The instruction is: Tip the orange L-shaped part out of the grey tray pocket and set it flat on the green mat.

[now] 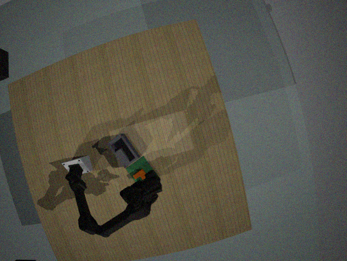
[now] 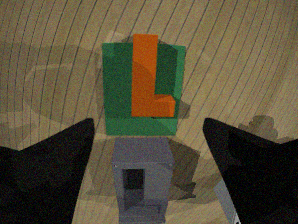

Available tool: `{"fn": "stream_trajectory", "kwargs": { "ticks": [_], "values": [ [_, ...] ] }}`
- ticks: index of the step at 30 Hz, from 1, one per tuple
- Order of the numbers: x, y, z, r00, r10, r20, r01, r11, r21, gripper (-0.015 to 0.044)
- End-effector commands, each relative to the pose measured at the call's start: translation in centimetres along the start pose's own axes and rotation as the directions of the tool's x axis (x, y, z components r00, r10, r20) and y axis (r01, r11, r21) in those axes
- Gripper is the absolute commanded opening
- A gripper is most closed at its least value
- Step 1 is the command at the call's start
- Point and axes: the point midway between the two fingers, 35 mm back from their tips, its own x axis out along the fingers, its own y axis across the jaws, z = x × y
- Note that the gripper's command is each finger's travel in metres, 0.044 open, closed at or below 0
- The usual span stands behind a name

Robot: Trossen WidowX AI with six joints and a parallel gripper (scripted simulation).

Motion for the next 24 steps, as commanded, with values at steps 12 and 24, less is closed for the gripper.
{"fn": "stream_trajectory", "kwargs": {
  "ticks": [12, 24],
  "values": [
    [-2.05, 0.08, -0.14, 1.0, 0.019, 0.006, -0.019, 1.0, -0.004, 0.04],
    [-2.05, 0.08, -0.14, 1.0, 0.019, 0.006, -0.019, 1.0, -0.004, 0.04]
  ]
}}
